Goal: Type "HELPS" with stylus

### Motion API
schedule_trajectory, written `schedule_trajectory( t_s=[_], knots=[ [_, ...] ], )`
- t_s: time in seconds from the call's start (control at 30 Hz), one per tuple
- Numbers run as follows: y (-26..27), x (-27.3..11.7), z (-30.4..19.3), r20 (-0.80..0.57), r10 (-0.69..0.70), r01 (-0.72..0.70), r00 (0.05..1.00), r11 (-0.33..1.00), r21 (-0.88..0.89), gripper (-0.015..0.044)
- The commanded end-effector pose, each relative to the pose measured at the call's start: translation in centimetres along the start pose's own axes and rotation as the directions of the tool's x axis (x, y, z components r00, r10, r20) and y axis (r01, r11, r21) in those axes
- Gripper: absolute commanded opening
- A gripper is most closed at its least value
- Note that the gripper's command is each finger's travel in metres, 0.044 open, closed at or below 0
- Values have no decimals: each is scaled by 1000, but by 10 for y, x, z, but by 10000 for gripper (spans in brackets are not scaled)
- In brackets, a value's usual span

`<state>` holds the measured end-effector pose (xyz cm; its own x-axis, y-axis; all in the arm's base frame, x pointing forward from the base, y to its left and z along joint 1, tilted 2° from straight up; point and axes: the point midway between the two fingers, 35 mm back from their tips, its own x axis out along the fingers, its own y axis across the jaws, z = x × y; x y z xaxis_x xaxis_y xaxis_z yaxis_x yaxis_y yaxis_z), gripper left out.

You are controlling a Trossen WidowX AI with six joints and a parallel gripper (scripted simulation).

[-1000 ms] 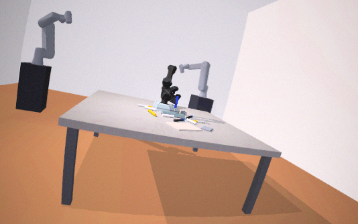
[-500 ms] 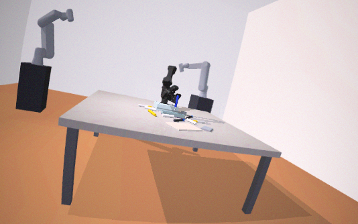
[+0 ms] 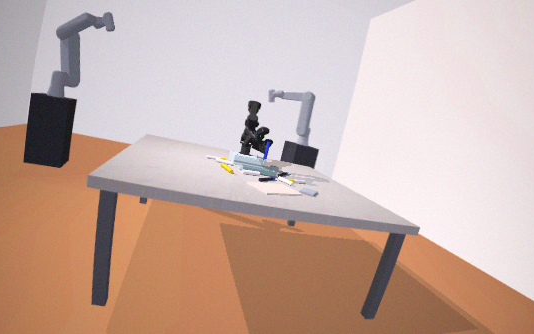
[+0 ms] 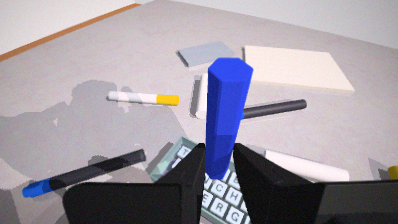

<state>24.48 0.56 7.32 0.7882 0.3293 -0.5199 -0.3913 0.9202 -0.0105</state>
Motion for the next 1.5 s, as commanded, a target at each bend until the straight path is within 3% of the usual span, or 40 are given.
schedule_trajectory(
  t_s=[0.0, 0.47, 0.57, 0.6, 1.47],
  knots=[
    [8, -1, -2, 0, -1, 1, 1000, 1000, 8, 0],
    [9, 9, -19, -1, -1, 1, 1000, 1000, 8, 0],
    [8, 10, -20, -1, -1, 1, 1000, 1000, 8, 79],
    [8, 10, -21, -1, -1, 1, 1000, 1000, 8, 81],
    [8, 13, -25, -1, -1, 1, 1000, 1000, 8, 81]
  ],
)
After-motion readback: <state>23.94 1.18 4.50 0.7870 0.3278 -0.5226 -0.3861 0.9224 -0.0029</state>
